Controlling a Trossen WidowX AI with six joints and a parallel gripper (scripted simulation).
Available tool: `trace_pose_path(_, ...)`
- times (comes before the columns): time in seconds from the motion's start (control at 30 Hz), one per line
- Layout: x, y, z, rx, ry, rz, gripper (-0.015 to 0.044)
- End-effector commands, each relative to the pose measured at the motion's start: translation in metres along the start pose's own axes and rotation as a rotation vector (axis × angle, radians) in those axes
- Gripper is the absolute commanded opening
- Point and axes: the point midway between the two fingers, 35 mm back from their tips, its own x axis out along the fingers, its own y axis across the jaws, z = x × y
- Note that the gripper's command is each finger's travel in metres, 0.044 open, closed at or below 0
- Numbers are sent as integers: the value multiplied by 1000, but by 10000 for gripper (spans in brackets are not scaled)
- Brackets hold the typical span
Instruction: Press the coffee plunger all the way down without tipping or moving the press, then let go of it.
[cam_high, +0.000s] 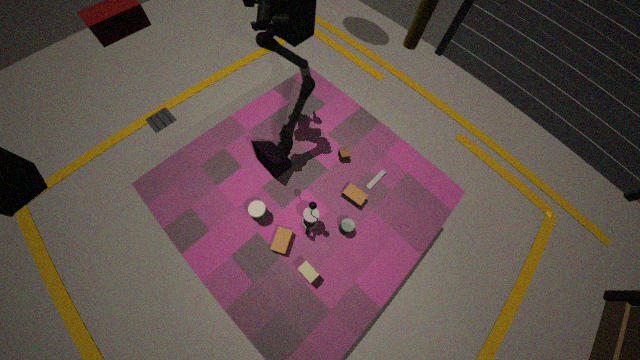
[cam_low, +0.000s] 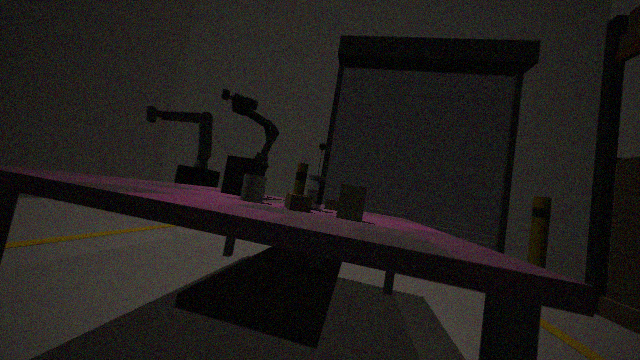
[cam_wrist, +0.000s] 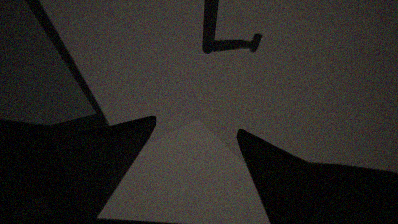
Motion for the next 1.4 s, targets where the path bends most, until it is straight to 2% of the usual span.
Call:
trace_pose_path(0.0, -22, -21, -33, -61, 99, -100, 440)
trace_pose_path(0.17, -53, -45, -73, -117, 237, -219, 440)
trace_pose_path(0.33, -104, -74, -123, -218, 457, -343, 440)
trace_pose_path(0.53, -181, -98, -177, -316, 747, -458, 440)
trace_pose_path(0.7, -258, -107, -216, -381, 1030, -516, 440)
trace_pose_path(0.87, -330, -100, -240, -412, 1269, -537, 440)
trace_pose_path(1.07, -433, -82, -257, -426, 1638, -516, 440)
trace_pose_path(1.37, -581, -26, -242, -340, 2194, -377, 440)
